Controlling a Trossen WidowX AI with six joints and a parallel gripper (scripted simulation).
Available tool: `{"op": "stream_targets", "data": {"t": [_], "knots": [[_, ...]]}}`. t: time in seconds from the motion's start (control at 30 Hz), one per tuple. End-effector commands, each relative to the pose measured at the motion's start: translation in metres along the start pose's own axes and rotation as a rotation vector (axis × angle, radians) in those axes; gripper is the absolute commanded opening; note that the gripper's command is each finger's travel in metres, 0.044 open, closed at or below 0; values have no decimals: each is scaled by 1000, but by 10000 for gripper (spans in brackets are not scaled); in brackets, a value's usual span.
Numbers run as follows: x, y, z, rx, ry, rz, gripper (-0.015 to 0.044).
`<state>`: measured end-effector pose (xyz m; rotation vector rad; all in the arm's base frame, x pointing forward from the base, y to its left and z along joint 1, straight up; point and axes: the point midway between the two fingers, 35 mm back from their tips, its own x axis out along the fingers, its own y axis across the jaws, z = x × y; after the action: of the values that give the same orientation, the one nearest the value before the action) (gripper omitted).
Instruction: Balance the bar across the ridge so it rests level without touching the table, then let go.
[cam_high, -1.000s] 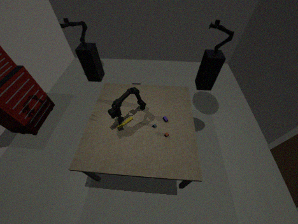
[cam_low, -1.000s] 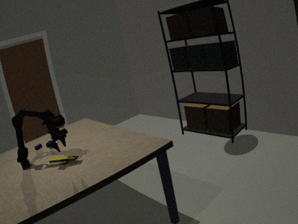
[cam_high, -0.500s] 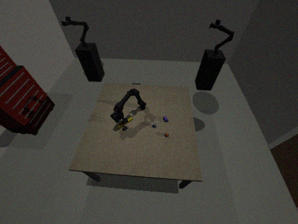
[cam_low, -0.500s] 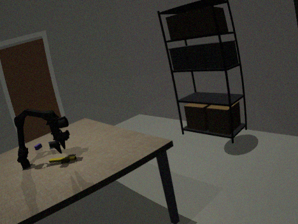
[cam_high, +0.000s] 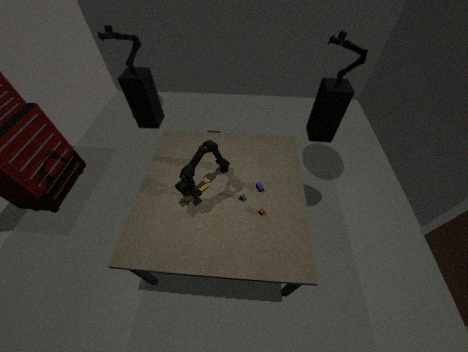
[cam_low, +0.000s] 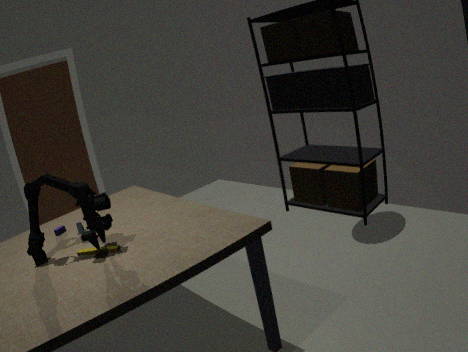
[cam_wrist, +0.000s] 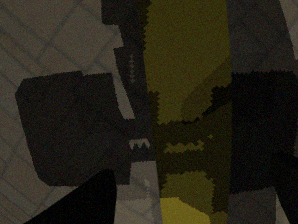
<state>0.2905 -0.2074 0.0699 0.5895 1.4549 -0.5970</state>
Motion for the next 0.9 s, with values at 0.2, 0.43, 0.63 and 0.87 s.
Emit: {"op": "stream_targets", "data": {"t": [0.2, 0.43, 0.63, 0.87], "knots": [[17, -1, -1, -5, 5, -4, 315], [21, -1, -2, -5, 5, -4, 315], [21, -1, -2, -5, 5, -4, 315], [21, 0, -2, 0, 7, -1, 184]]}}
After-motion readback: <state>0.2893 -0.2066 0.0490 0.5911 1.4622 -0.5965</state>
